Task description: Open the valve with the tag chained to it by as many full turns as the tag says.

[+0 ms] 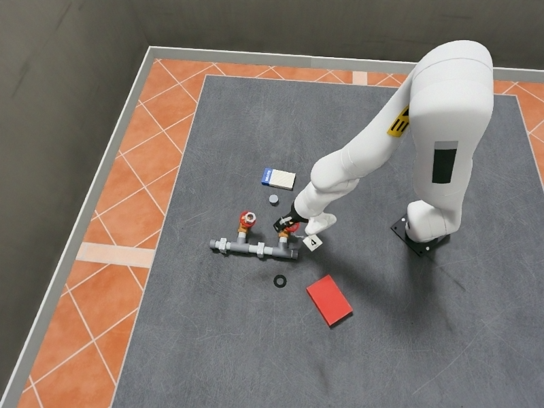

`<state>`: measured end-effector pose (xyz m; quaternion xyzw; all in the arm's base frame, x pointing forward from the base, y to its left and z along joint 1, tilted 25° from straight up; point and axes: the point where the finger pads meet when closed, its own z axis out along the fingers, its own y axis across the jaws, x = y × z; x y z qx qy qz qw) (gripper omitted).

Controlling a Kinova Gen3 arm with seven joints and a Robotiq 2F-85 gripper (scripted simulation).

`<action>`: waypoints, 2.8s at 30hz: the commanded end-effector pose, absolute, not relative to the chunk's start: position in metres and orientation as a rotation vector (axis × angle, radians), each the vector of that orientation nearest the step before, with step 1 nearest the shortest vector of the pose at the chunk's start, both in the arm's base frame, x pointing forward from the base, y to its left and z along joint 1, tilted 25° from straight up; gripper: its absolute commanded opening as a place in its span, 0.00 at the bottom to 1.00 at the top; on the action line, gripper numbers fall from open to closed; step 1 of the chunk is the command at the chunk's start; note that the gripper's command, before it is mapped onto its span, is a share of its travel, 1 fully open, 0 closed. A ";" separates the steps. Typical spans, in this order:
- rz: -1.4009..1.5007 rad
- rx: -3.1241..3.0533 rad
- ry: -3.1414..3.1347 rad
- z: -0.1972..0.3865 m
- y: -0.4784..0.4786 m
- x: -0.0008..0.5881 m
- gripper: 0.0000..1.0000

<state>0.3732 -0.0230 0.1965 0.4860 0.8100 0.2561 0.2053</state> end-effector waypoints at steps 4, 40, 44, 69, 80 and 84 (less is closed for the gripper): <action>0.743 1.487 2.204 0.197 -0.023 0.373 1.00; 0.869 1.991 1.897 0.197 -0.023 0.373 1.00; 0.870 1.997 1.893 0.197 -0.023 0.373 1.00; 0.870 1.997 1.893 0.197 -0.023 0.373 0.55; 0.870 1.993 1.896 0.197 -0.023 0.373 0.55; 0.867 1.982 1.904 0.197 -0.023 0.373 0.55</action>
